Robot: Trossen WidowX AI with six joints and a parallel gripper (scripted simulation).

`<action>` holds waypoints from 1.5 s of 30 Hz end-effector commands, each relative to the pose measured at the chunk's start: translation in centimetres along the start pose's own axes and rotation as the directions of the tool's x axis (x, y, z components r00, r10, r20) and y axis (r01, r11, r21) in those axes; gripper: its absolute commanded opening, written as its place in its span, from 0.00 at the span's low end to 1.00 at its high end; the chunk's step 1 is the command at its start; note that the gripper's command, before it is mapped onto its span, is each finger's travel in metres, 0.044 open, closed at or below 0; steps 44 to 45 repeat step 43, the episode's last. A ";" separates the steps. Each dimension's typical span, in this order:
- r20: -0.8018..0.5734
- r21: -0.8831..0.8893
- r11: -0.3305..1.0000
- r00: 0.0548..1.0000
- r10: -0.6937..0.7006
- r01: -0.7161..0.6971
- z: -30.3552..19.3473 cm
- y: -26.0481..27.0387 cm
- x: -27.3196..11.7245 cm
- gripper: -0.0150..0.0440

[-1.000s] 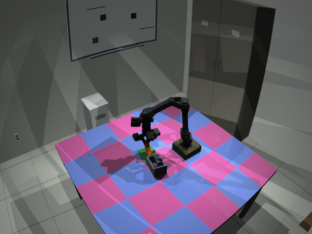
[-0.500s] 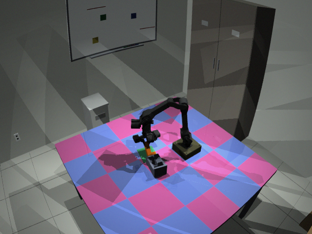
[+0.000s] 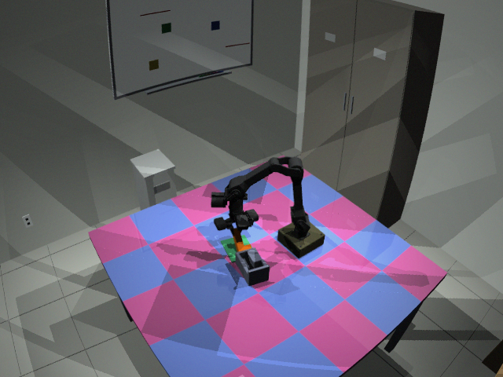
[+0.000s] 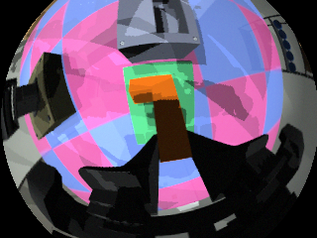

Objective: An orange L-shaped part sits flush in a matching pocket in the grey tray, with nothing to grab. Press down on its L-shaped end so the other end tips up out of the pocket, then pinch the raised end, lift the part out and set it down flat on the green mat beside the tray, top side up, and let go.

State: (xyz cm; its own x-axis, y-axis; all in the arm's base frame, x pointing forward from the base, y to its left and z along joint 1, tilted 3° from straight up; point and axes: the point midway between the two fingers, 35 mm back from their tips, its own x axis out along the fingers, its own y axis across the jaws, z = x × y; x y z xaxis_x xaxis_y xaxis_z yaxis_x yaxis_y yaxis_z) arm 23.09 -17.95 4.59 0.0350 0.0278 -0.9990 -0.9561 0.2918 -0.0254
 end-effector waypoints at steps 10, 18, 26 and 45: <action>0.000 0.000 1.000 1.000 0.000 0.000 0.0 0.0 -0.2 0.70; 0.000 0.004 1.000 1.000 0.000 0.000 -0.1 -0.2 -8.0 0.93; -0.002 0.008 1.000 1.000 -0.004 0.004 -0.1 -0.2 -8.4 0.93; -0.002 0.008 1.000 1.000 -0.004 0.004 -0.1 -0.2 -8.4 0.93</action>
